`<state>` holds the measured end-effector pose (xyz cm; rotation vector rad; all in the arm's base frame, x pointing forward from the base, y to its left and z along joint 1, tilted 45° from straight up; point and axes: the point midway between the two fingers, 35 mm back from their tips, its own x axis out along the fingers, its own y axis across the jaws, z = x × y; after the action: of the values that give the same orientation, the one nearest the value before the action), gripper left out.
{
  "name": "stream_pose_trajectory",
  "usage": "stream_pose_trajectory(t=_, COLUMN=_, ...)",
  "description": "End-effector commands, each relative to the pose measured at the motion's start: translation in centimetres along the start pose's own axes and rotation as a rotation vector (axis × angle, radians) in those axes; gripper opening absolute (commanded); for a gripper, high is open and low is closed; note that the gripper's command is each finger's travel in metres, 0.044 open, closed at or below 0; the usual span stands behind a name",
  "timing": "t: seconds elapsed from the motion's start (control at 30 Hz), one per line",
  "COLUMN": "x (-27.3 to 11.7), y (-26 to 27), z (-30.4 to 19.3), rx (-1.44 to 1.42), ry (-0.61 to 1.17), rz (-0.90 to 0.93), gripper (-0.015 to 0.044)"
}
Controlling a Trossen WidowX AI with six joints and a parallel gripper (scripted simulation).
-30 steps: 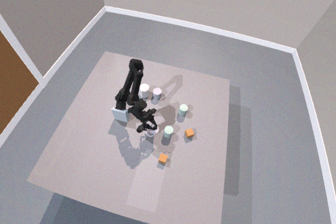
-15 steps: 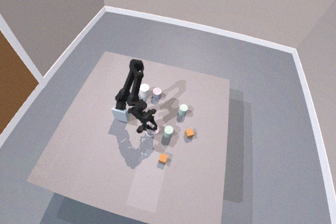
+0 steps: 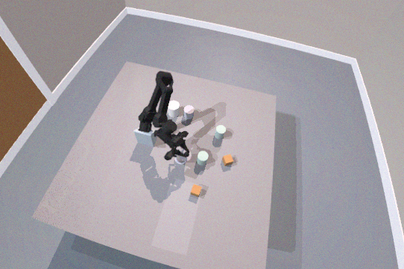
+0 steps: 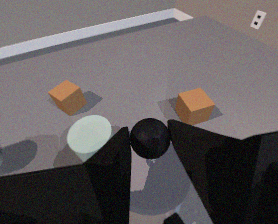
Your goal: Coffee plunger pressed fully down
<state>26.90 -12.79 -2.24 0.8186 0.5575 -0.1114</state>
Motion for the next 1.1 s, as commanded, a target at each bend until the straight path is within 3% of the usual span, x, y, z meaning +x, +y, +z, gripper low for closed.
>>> stream_pose_trajectory(t=0.0, x=0.0, y=0.0, z=0.0, rx=0.000, ry=0.001, rz=0.000, gripper=0.0115)
stream_pose_trajectory(t=0.1, x=0.0, y=0.0, z=0.0, rx=0.000, ry=0.001, rz=0.000, gripper=0.0115)
stream_pose_trajectory(t=0.53, x=0.0, y=0.0, z=0.0, rx=0.000, ry=0.001, rz=0.000, gripper=0.0440)
stream_pose_trajectory(t=0.87, x=-1.0, y=-0.5, z=2.2, rx=-0.001, ry=-0.046, rz=-0.032, gripper=0.0440)
stream_pose_trajectory(t=1.07, x=-4.9, y=0.1, z=3.7, rx=-0.001, ry=0.003, rz=-0.023, gripper=0.0440)
